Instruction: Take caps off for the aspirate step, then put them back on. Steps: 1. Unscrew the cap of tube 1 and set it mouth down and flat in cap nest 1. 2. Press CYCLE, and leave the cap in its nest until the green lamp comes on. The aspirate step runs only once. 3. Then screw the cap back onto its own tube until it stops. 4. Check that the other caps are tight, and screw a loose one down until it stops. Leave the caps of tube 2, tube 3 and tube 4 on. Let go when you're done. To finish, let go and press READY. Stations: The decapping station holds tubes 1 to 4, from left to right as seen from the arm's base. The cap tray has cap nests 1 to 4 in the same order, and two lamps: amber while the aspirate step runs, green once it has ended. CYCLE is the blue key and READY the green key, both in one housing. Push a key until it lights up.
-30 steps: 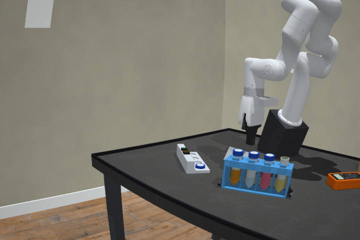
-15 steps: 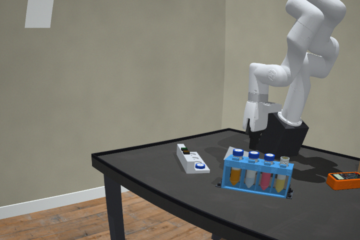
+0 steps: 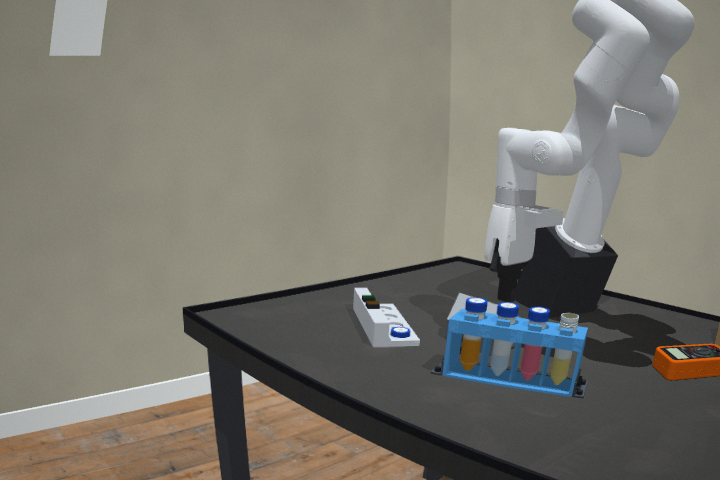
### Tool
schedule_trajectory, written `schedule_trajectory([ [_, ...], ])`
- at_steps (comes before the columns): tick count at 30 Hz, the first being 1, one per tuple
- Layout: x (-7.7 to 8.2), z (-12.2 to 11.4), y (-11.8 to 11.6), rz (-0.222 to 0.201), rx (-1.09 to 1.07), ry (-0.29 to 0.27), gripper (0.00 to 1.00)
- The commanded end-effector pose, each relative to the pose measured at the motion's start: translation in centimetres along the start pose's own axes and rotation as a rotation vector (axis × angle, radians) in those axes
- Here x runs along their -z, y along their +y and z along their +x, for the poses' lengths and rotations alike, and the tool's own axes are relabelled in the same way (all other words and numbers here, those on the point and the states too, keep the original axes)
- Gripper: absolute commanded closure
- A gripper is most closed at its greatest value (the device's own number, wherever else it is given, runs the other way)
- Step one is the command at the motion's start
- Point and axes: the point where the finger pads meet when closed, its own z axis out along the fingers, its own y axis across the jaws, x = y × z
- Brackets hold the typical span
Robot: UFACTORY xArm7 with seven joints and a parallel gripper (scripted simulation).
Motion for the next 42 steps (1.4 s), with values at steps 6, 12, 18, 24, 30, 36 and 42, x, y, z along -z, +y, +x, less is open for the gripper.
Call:
schedule_trajectory([
  [6, -0.2, 0.0, 0.1, -0.002, -0.001, -0.001, 1.00],
  [12, -0.3, 0.0, 0.1, -0.002, -0.001, -0.001, 1.00],
  [18, -0.5, 0.0, 0.1, -0.002, -0.001, -0.001, 1.00],
  [24, -0.7, 0.0, 0.1, -0.002, -0.001, -0.001, 1.00],
  [30, -0.9, 0.0, 0.1, -0.002, -0.001, -0.001, 1.00],
  [36, -1.1, 0.0, 0.1, -0.002, -0.001, -0.001, 1.00],
  [42, -1.3, 0.0, 0.1, -0.002, -0.001, -0.001, 1.00],
])
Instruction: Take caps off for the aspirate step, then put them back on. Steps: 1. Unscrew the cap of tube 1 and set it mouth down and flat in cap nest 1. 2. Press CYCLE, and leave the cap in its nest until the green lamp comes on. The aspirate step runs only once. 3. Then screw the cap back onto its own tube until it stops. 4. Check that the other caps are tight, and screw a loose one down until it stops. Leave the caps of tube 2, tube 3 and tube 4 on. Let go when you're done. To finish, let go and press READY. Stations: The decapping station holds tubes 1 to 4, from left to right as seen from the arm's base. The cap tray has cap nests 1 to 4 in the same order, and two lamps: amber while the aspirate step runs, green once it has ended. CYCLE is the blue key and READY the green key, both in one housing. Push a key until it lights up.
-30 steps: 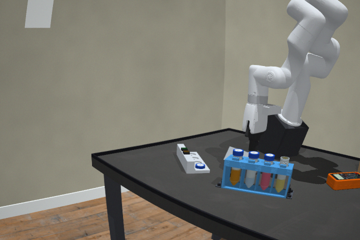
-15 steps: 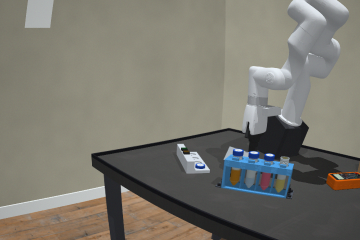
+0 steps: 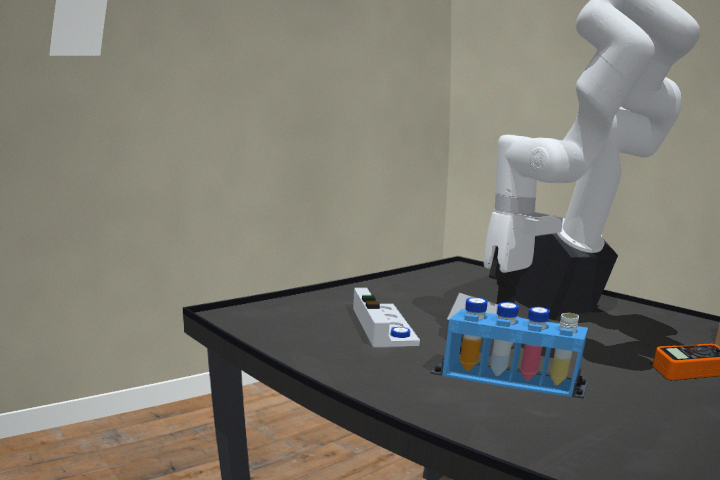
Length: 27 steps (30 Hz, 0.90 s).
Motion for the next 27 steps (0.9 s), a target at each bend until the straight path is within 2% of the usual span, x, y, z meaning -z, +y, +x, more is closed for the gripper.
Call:
schedule_trajectory([
  [1, 0.0, 0.0, 0.1, -0.002, -0.001, 0.000, 1.00],
  [8, 0.0, 0.0, 0.1, -0.002, -0.001, 0.000, 1.00],
  [18, 3.0, 0.0, 0.1, -0.002, 0.000, 0.000, 1.00],
  [25, 3.1, 0.0, 0.1, -0.002, 0.000, 0.000, 1.00],
  [26, 3.1, -0.6, 0.7, -0.002, 0.083, 0.000, 0.00],
  [27, 3.1, -1.2, 1.3, -0.002, 0.166, 0.000, 0.00],
])
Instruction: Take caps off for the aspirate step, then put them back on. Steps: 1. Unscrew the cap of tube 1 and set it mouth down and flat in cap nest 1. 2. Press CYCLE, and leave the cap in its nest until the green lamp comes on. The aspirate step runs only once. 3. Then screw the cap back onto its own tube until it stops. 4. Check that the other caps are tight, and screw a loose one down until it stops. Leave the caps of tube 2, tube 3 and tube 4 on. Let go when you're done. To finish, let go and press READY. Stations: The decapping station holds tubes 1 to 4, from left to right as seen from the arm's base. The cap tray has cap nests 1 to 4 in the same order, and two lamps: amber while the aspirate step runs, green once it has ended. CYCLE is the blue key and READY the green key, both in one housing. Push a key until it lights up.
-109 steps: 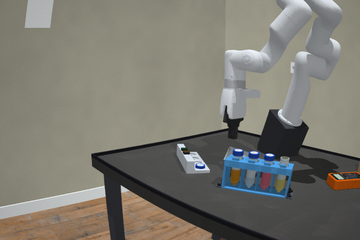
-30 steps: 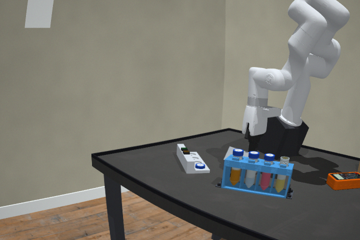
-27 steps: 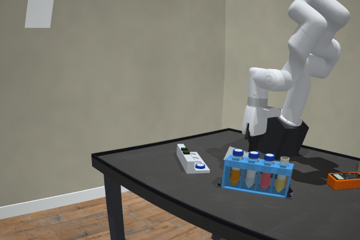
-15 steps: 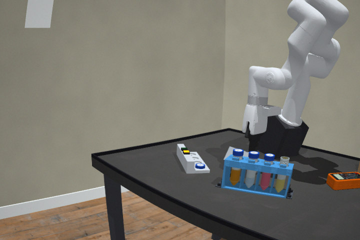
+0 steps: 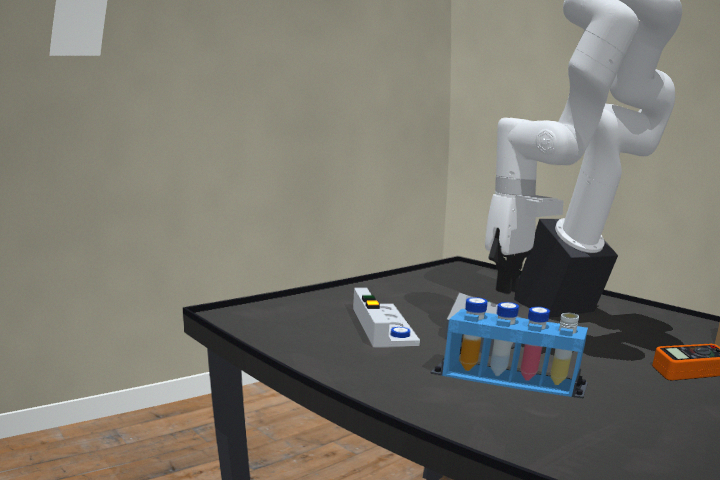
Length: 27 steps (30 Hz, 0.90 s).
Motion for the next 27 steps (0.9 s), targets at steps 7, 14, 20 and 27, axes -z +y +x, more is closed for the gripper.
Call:
schedule_trajectory([
  [7, -0.2, -4.6, 4.4, 0.001, 0.603, -0.006, 0.00],
  [14, -0.4, -7.2, 7.0, 0.003, 0.968, -0.008, 0.00],
  [20, -0.6, -10.3, 10.0, 0.000, 1.058, -0.004, 0.00],
  [27, -0.8, -13.9, 13.5, 0.000, 1.059, -0.005, 0.00],
])
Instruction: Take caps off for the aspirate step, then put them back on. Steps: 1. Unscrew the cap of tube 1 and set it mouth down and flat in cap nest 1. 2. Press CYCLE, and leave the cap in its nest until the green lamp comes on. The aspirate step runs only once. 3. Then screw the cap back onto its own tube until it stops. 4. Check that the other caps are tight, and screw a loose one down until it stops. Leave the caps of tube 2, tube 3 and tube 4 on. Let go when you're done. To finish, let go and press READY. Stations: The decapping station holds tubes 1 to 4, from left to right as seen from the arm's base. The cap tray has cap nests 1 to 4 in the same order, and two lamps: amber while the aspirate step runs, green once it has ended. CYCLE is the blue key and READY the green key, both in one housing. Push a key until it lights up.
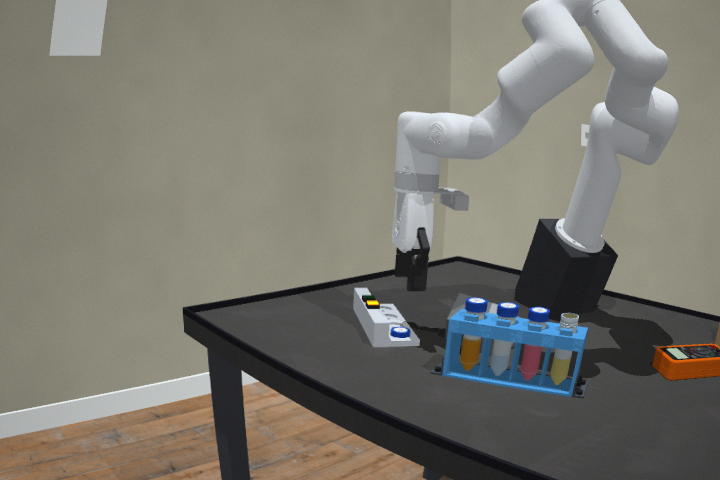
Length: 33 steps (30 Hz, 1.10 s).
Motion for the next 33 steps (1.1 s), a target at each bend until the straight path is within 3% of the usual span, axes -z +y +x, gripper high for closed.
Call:
schedule_trajectory([
  [1, -0.2, -1.7, -0.3, -0.007, 0.000, 0.003, 0.00],
  [14, -0.8, -12.1, -3.4, -0.006, 0.001, 0.002, 0.00],
  [33, -0.8, -12.2, -3.4, -0.006, 0.001, 0.002, 0.00],
])
